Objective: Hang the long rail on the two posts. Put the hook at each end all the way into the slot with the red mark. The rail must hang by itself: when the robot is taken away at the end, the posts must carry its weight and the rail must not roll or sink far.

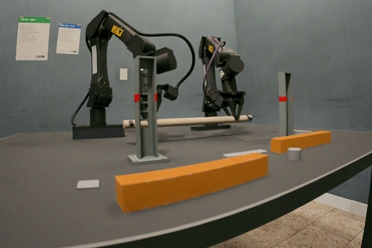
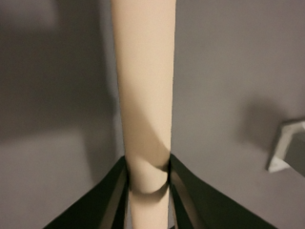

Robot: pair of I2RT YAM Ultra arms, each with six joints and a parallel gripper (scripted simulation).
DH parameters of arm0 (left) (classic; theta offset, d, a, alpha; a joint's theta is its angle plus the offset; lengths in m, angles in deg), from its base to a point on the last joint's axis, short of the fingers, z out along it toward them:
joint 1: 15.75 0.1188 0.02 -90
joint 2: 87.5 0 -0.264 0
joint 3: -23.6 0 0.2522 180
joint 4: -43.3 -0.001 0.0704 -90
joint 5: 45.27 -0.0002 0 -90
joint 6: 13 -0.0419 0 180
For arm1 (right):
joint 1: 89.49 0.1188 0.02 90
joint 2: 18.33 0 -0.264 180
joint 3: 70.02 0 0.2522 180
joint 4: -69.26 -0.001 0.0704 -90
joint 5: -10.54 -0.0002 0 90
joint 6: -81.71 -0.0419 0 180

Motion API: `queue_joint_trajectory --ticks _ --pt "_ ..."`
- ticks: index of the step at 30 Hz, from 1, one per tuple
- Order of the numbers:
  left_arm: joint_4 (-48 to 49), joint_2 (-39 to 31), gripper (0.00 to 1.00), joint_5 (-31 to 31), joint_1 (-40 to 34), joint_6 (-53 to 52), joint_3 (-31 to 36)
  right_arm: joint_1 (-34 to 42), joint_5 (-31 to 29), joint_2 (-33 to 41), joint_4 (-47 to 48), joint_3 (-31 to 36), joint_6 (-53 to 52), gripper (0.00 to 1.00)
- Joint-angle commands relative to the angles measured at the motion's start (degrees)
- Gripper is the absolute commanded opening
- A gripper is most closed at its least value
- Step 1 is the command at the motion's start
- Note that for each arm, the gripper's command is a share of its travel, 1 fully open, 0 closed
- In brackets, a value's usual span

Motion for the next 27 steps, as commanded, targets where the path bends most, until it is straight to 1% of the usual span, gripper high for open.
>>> queue_joint_trajectory --ticks 1,3,6,14,18,25,27 --pt "5.36 -5.35 0.19 2.79 -1.21 0.77 2.21 2.03 -5.73 4.73 3.71 1.78 -1.52 0.19" --pt "7.19 -7.82 0.19 3.89 -1.81 1.12 3.69 3.11 -7.94 6.64 4.95 2.84 -1.96 0.19" --pt "9.09 -9.64 0.19 4.99 -2.3 1.24 4.84 3.9 -10.07 8.03 6.33 3.7 -2.0 0.19" --pt "12.53 -10.97 0.19 6.42 -2.58 0.89 5.7 4.02 -12.83 9.27 9.02 4.36 -0.87 0.19" --pt "13.72 -9.88 0.19 6.63 -2.15 0.32 4.46 2.66 -13.13 8.78 10.17 3.45 0.91 0.19" --pt "14.47 -5.43 0.19 6.14 -0.61 -1.2 -0.37 -1.42 -11.79 6.21 11.44 -0.13 5.09 0.19" --pt "14.47 -5.43 0.19 6.14 -0.61 -1.2 -0.37 -1.42 -11.79 6.21 11.44 -0.13 5.09 0.19"
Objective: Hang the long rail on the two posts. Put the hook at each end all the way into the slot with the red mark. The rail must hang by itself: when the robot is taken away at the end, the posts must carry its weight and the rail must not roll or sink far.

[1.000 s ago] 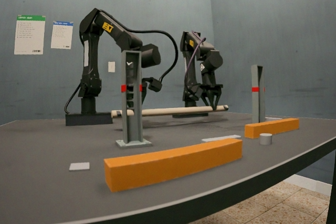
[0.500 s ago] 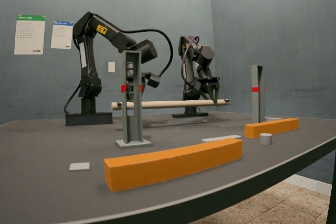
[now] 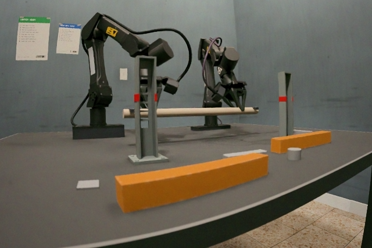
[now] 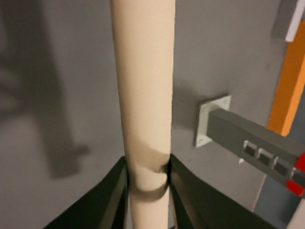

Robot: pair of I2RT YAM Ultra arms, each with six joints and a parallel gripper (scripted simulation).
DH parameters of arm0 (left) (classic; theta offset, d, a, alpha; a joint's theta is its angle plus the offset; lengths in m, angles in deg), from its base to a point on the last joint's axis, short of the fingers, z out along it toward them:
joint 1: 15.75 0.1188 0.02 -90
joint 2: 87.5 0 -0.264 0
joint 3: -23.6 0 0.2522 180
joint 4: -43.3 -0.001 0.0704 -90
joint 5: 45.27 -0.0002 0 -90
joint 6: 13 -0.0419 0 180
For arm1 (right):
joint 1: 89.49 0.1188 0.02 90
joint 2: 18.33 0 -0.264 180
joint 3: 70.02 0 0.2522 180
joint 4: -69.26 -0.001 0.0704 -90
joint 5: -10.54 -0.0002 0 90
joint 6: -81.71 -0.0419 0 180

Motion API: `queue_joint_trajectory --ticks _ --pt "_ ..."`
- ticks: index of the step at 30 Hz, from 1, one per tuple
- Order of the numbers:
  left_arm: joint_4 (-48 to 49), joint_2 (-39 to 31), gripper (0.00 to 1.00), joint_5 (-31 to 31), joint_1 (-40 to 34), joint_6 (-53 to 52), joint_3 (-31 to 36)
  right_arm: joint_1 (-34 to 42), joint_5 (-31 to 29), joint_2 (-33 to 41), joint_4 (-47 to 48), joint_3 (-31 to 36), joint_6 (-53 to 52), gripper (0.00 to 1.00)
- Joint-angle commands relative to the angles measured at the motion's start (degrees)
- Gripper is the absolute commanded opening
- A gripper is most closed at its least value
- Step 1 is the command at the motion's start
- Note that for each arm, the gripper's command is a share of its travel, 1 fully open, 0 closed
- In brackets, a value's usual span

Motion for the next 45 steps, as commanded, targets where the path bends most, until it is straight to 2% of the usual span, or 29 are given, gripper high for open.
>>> queue_joint_trajectory --ticks 1,15,26,45 --pt "2.23 0.78 0.19 1.25 1.28 -1.67 -3.73 -1.71 -1.63 -0.6 2.29 -3.49 2.5 0.19" --pt "0.88 11.1 0.19 0.06 4.03 -3.85 -16.14 -8.47 1.78 -8.85 2.51 -13.98 9.12 0.19" --pt "-1.01 15.98 0.19 -0.53 4.9 -4.39 -22.72 -11.0 3.49 -13.0 1.4 -19.62 11.38 0.19" --pt "-2.42 17.24 0.19 -1.04 5.11 -4.53 -24.84 -11.67 4.3 -14.06 0.05 -21.53 12.17 0.19"
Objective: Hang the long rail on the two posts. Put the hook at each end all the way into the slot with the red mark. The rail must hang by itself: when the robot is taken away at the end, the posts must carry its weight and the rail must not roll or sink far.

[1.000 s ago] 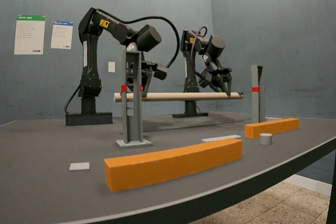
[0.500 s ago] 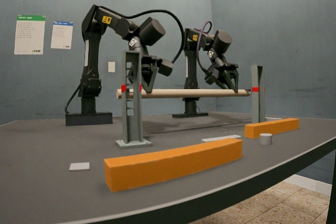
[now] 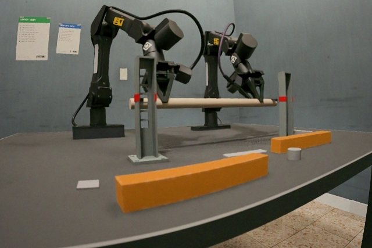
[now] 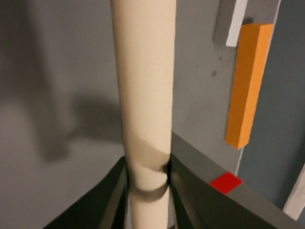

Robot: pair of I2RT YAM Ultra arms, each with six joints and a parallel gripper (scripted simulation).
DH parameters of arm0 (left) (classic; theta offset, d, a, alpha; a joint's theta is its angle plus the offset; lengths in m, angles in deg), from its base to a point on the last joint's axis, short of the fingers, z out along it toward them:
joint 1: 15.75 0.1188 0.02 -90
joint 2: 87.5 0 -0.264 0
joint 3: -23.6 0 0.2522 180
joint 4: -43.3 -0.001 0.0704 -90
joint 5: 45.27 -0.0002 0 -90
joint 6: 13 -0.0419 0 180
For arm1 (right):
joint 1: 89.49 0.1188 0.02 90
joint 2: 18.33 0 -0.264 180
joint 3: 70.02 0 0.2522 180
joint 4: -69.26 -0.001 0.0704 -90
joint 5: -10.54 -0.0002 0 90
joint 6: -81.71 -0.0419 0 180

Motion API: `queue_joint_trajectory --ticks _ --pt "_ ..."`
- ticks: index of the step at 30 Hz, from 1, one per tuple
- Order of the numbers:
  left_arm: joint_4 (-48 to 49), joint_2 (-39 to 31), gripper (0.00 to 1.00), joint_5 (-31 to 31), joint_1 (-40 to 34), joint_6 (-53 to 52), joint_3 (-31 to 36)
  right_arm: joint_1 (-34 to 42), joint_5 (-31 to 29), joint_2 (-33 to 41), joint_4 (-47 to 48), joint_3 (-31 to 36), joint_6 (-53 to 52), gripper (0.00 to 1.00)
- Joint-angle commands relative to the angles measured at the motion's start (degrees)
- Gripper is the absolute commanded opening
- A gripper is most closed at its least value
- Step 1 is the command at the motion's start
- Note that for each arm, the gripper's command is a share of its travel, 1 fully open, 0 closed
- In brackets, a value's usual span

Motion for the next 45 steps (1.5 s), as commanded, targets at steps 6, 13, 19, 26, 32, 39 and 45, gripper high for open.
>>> queue_joint_trajectory --ticks 6,13,19,26,32,39,45 --pt "0.23 1.74 0.19 -0.29 0.99 -0.99 -5.87 -1.85 0.18 -1.16 -0.01 -5.4 1.82 0.19" --pt "0.18 2.19 0.19 -0.3 1.01 -0.96 -6.37 -1.92 0.23 -1.54 -0.06 -5.83 1.77 0.19" --pt "0.16 3.68 0.19 -0.24 1.33 -1.38 -8.36 -2.56 0.46 -2.87 0.34 -7.39 2.36 0.19" --pt "0.13 3.88 0.19 -0.26 1.34 -1.37 -8.56 -2.56 0.49 -3.05 0.33 -7.55 2.35 0.19" --pt "0.18 5.42 0.19 -0.32 1.66 -1.86 -10.45 -3.21 0.93 -4.45 0.82 -9.22 3.64 0.19" --pt "0.09 6.72 0.19 -0.35 1.84 -1.78 -11.98 -3.59 0.93 -5.72 0.69 -10.6 3.44 0.19" --pt "0.1 6.89 0.19 -0.33 1.87 -1.9 -12.24 -3.66 0.97 -5.87 0.8 -10.82 3.74 0.19"
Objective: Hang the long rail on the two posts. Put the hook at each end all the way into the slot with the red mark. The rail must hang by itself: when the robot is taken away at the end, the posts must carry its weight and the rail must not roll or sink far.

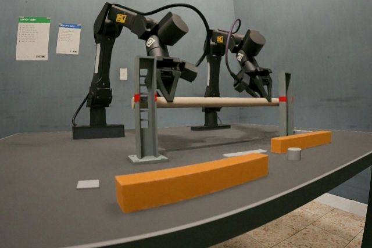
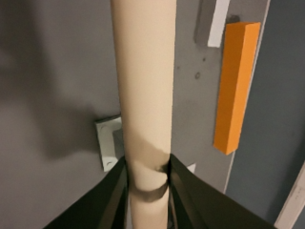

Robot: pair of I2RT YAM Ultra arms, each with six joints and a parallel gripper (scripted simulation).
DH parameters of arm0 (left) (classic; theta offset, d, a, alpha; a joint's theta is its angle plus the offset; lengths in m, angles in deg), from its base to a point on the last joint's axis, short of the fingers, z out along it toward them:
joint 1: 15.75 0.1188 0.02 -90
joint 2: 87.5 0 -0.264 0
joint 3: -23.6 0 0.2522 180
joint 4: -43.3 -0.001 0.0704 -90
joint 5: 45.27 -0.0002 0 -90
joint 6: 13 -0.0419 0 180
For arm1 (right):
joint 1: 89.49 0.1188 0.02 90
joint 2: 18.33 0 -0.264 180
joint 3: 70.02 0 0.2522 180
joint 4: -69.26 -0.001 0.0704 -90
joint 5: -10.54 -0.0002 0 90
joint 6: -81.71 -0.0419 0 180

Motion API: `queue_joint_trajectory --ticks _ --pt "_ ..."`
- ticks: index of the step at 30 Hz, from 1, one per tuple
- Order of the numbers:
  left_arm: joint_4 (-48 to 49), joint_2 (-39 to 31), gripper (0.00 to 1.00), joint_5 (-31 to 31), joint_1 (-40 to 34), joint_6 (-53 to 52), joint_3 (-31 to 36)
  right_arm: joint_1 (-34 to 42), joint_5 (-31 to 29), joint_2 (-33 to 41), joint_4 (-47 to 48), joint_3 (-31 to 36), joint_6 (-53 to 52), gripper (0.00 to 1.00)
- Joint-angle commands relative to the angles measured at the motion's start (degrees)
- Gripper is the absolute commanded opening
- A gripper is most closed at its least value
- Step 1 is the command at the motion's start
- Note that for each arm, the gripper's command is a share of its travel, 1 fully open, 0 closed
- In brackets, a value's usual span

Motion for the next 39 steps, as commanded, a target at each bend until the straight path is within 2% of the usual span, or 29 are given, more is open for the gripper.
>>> queue_joint_trajectory --ticks 1,16,39 --pt "1.7 -0.52 0.19 0.29 0.75 -0.91 -3.53 -0.86 -0.25 0.44 1.72 -3.44 1.22 0.19" --pt "2.27 -0.24 0.19 0.29 0.79 -0.9 -3.88 -0.95 -0.26 0.18 2.3 -3.75 1.22 0.19" --pt "5.94 0.09 0.19 0.33 0.58 -0.69 0.37 -0.83 -0.19 -0.67 6.04 0.07 1.05 0.19"
